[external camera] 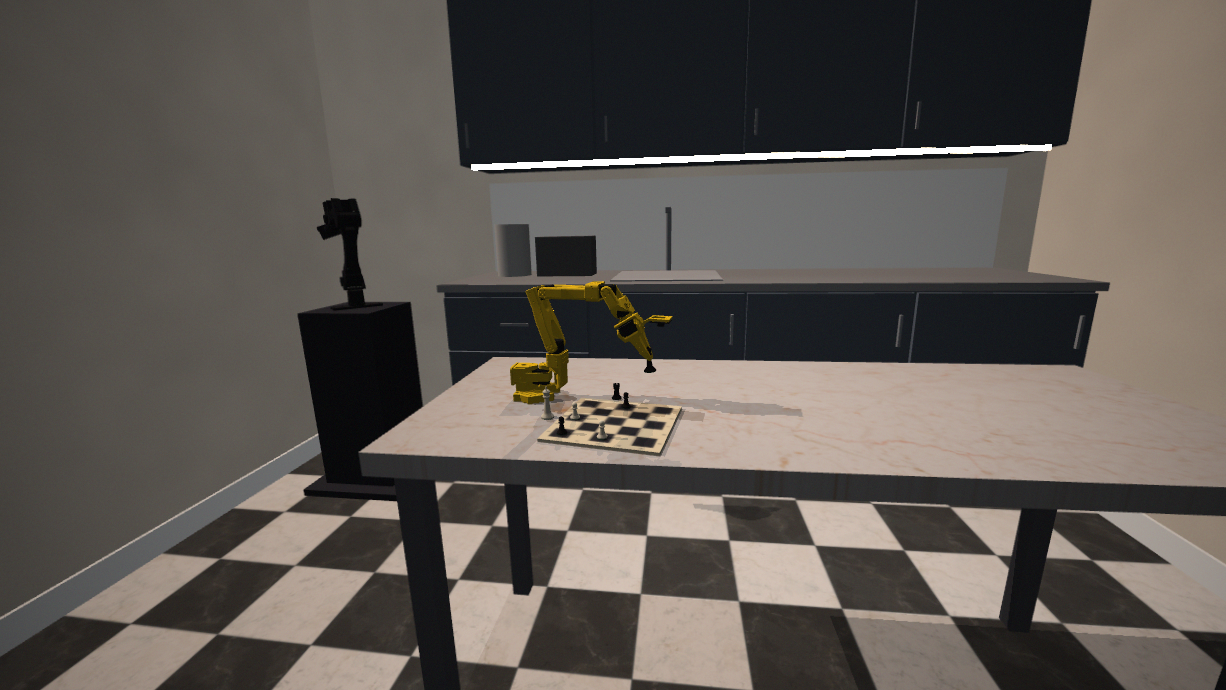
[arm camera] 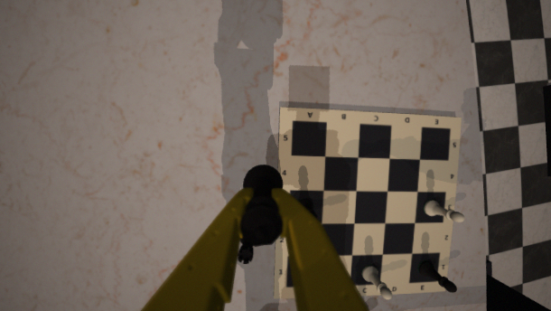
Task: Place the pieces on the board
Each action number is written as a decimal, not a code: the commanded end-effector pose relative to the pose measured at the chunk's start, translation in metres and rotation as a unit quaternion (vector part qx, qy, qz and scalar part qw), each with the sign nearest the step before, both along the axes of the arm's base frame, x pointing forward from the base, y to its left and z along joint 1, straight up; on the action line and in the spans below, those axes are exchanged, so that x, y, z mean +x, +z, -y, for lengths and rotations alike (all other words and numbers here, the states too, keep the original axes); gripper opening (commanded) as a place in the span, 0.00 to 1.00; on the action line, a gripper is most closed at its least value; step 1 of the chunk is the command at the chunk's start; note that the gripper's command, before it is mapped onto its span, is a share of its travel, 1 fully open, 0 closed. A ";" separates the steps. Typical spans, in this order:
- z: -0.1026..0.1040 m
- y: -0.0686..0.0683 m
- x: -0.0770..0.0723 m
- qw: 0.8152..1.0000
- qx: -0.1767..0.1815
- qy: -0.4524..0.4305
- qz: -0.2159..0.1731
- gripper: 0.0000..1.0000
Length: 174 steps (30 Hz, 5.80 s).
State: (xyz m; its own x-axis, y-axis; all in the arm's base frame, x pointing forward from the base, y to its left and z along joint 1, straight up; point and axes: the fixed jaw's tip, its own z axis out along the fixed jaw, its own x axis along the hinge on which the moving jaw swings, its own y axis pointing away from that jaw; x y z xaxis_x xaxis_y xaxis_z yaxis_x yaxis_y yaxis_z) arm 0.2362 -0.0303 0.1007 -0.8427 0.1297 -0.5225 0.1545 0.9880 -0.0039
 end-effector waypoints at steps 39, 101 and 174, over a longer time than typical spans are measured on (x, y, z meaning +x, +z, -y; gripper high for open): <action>0.168 0.004 0.009 0.964 -0.002 -0.268 0.003 0.00; 0.167 -0.032 0.008 0.964 -0.002 -0.266 0.003 0.00; 0.165 -0.055 0.009 0.965 -0.002 -0.264 0.003 0.00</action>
State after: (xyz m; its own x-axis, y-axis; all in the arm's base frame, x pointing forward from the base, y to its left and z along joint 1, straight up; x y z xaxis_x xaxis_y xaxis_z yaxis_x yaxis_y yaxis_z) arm 0.2454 -0.1961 0.0465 -0.6500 0.5380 -0.5368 0.6395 0.7688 -0.0039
